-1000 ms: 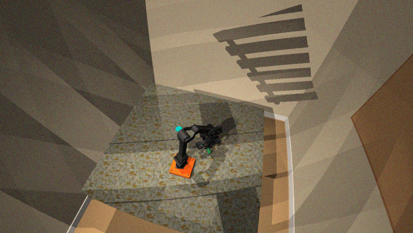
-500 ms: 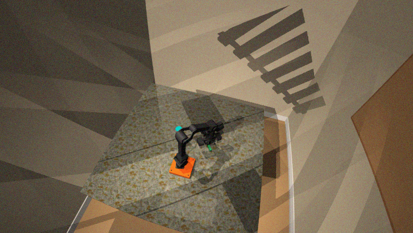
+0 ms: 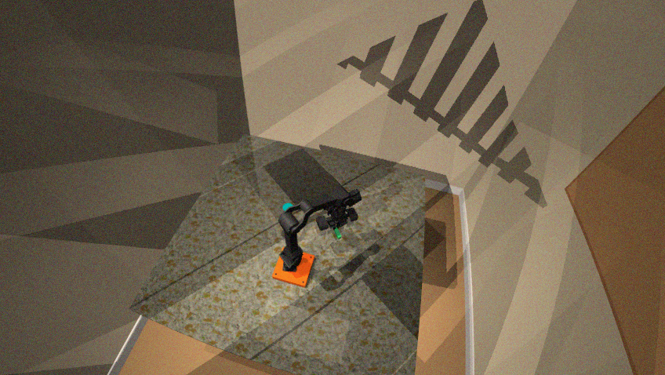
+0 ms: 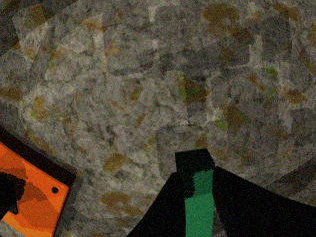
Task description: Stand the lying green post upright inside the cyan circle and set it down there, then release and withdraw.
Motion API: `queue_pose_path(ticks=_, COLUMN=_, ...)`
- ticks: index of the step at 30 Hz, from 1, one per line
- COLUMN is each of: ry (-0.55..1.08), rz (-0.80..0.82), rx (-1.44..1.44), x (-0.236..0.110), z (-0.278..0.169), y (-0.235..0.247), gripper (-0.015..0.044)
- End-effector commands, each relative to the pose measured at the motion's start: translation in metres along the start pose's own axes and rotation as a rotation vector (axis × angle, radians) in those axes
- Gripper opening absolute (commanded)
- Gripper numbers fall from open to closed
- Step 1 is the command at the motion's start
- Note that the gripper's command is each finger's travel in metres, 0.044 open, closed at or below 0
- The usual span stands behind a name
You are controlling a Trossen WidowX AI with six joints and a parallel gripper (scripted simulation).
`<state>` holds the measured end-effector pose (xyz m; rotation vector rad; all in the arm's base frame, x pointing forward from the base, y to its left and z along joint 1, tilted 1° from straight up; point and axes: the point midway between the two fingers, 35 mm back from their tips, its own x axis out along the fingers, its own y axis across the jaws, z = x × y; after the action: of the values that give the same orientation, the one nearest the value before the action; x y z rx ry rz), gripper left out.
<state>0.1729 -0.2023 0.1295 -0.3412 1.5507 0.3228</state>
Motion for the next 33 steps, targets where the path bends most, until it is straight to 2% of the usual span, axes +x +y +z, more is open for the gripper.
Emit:
queue_pose_path(ticks=1, ry=0.003, rz=-0.002, rx=0.002, x=-0.006, z=0.000, y=0.000, gripper=0.0023)
queue_pose_path(ticks=33, ry=-0.005, rz=-0.003, rx=-0.153, x=-0.016, z=0.083, y=0.008, gripper=0.0023)
